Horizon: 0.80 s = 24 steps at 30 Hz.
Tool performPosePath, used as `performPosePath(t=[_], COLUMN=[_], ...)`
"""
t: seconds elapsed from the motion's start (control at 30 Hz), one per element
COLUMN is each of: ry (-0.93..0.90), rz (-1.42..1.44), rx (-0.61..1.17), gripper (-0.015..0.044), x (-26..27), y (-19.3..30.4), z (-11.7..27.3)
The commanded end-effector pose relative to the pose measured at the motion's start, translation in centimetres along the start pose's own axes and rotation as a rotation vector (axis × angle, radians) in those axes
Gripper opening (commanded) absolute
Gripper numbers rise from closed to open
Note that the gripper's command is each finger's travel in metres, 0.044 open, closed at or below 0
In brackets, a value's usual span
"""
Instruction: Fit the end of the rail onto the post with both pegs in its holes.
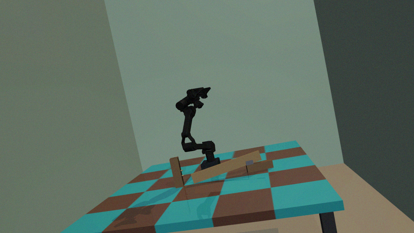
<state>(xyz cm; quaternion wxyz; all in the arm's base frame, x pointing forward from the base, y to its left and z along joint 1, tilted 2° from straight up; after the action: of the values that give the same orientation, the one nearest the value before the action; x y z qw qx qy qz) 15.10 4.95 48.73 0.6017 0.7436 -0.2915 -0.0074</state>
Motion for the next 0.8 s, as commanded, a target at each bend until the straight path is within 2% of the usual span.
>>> performPosePath(t=[0.0, 0.03, 0.3, 0.37, 0.6, 0.77], ry=[-0.006, -0.023, -0.238, -0.245, -0.270, -0.190], rz=[0.017, 0.069, 0.900, 1.067, 1.664, 2.153], rx=[0.002, 0.006, -0.012, 0.008, -0.095, -0.201], gripper=[0.0426, 0.0440, 0.0440, 0.0440, 0.0440, 0.0440], x=[-0.1, -0.2, -4.8, -6.9, -11.3, -14.2], y=[0.1, 0.6, 6.2, 6.8, 7.6, 6.1], z=[0.1, 0.3, 1.4, 1.1, -1.3, -4.4])
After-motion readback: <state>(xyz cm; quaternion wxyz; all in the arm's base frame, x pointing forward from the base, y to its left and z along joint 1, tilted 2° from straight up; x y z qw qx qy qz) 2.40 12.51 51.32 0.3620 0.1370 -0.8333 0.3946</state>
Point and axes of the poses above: the point midway between the two fingers, 35 mm back from their tips, its own z axis back along the fingers, its own x axis across the jaws, y = z × x, the point moved 5 cm from there along z, back along the fingers, and after that the axes turned 14 degrees about z, right-handed, at the moved point
